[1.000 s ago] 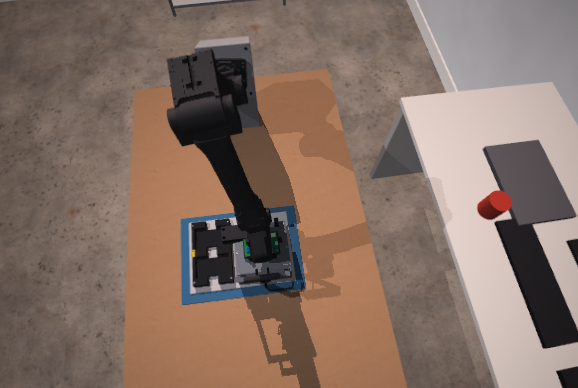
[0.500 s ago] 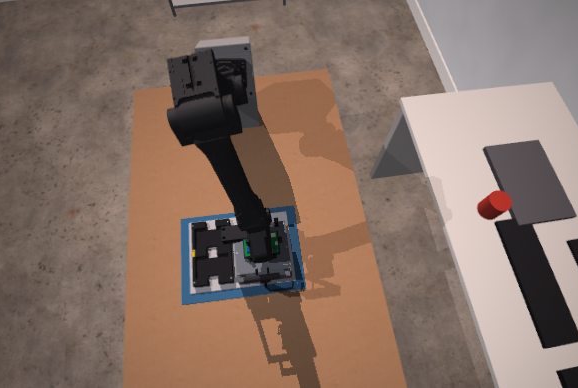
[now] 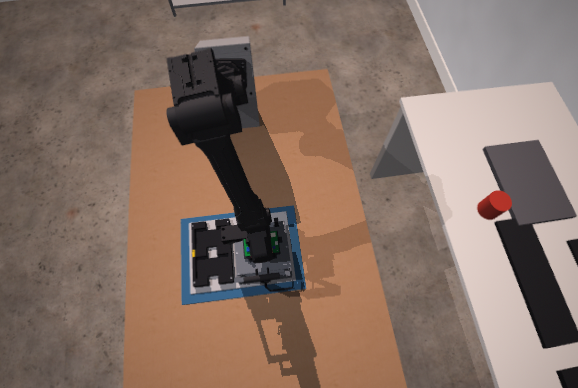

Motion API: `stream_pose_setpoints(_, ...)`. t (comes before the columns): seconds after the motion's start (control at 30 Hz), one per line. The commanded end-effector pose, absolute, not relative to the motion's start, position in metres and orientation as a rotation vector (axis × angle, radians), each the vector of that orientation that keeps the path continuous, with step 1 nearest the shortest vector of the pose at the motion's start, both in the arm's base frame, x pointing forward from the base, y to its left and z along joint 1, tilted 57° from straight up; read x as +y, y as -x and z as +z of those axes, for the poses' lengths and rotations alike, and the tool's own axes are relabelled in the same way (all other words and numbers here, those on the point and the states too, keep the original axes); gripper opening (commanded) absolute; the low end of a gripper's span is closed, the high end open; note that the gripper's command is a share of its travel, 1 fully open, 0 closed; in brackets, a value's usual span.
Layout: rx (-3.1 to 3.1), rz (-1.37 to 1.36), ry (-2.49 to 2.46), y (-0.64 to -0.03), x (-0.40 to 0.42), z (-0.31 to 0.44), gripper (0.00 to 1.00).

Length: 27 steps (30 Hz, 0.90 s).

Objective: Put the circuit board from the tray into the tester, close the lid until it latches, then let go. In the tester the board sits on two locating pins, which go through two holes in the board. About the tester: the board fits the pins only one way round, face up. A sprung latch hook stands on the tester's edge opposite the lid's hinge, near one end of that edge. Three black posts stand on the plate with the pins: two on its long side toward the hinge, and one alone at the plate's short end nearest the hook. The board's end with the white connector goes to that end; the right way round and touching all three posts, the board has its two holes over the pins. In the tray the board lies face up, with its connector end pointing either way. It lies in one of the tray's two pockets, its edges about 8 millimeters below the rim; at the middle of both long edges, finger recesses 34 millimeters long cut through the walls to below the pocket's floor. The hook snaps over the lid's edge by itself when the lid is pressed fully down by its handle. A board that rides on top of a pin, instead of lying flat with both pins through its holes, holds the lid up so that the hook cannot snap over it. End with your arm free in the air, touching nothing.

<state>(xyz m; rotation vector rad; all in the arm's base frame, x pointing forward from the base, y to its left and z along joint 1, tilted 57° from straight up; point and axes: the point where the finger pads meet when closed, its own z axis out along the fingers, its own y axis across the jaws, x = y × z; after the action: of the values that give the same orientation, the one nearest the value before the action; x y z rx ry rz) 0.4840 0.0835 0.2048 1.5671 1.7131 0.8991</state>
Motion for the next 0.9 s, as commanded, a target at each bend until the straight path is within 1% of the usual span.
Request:
stream_pose_setpoints(0.0,1.699,0.938,-1.540,-0.4777,0.0898,0.2273,0.72)
stream_pose_setpoints(0.87,1.698,0.938,-1.543,-0.4747,0.0895,0.2252,0.72)
